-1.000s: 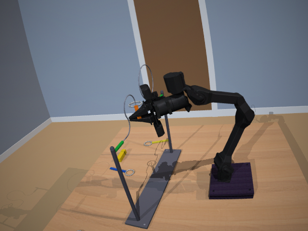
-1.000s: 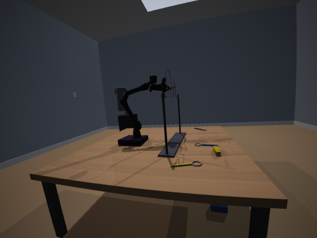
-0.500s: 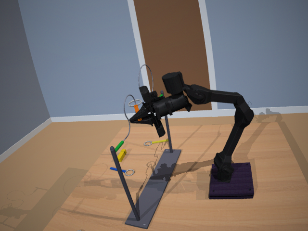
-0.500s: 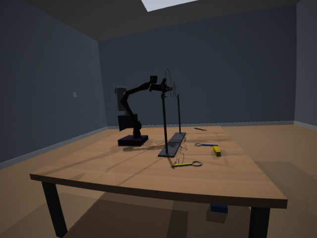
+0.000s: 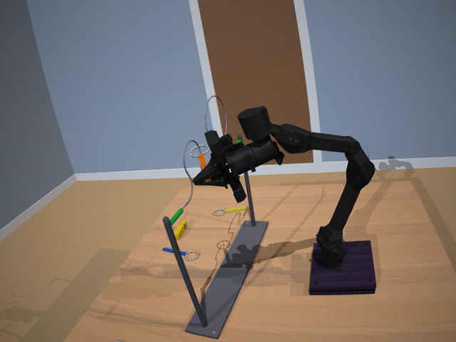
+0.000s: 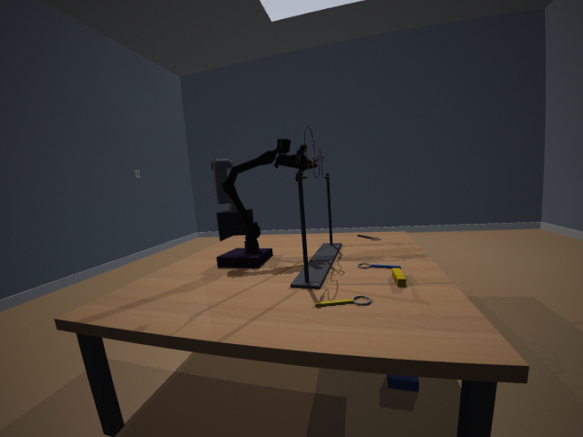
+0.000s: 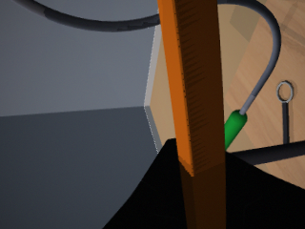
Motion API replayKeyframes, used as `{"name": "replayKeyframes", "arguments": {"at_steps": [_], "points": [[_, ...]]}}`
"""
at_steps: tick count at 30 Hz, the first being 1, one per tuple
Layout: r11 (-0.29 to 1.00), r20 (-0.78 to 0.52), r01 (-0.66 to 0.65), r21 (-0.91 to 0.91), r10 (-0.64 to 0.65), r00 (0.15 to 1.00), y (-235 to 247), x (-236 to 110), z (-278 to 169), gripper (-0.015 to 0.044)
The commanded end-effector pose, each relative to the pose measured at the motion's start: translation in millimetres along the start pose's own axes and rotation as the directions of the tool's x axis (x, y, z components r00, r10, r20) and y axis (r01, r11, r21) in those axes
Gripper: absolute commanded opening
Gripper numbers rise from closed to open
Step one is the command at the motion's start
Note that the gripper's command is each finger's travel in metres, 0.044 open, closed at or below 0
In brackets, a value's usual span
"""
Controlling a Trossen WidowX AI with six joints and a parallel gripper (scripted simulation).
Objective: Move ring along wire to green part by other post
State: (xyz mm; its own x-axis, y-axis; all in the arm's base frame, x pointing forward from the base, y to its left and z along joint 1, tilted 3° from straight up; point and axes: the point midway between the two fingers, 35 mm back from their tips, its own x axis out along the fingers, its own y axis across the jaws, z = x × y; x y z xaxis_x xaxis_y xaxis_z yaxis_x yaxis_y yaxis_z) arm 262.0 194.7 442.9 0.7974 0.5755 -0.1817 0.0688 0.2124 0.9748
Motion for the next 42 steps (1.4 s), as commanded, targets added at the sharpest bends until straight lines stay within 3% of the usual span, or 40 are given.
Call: {"name": "replayKeyframes", "arguments": {"at_steps": [1,42], "points": [[0.999,0.011,0.007,-0.038,-0.007,1.0,2.2,-1.5,1.5,-0.015],[0.893,0.104,0.224,-0.39,-0.199,0.974,-26.1,-1.1,7.7,-0.015]]}}
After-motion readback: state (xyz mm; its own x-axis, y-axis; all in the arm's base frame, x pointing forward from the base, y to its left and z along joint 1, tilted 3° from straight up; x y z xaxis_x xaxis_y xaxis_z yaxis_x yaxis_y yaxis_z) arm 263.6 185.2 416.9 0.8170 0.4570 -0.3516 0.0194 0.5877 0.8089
